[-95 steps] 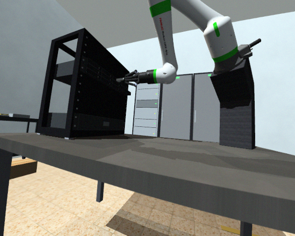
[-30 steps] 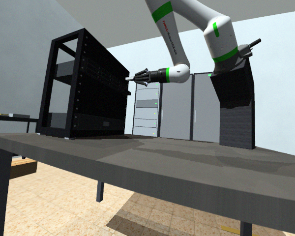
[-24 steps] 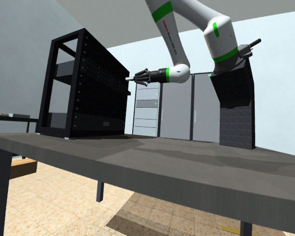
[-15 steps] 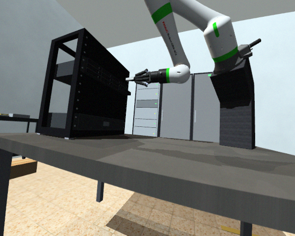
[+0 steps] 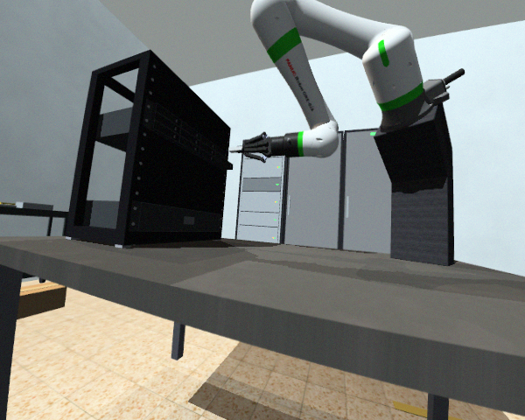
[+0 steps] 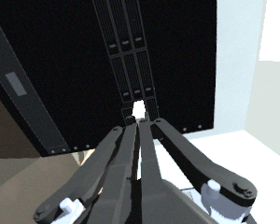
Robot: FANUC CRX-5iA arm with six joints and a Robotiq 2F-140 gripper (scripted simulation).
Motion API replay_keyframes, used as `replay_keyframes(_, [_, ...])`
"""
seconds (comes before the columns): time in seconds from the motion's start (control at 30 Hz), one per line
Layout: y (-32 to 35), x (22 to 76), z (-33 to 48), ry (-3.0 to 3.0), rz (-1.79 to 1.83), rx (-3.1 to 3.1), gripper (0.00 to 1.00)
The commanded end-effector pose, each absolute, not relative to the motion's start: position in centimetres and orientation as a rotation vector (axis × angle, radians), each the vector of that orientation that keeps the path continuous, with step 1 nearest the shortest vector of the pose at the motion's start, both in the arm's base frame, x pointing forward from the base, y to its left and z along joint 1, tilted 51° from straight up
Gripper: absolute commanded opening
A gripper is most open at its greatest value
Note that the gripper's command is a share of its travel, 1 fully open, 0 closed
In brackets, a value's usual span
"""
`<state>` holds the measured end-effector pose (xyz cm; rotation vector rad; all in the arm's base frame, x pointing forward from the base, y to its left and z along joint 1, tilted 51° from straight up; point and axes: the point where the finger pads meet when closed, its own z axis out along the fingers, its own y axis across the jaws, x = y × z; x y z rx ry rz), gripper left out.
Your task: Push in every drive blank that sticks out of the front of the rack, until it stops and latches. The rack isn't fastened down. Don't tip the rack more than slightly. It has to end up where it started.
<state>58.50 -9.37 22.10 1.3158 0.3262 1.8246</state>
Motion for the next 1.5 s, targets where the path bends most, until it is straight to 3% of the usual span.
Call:
replay_keyframes(0.0, [-10.7,59.6,19.3,0.327,1.827,1.310,0.10])
replay_keyframes(0.47, [-12.3,60.9,15.6,0.327,1.827,1.310,0.10])
replay_keyframes(1.47, [-13.3,64.3,17.2,0.327,1.827,1.310,0.10])
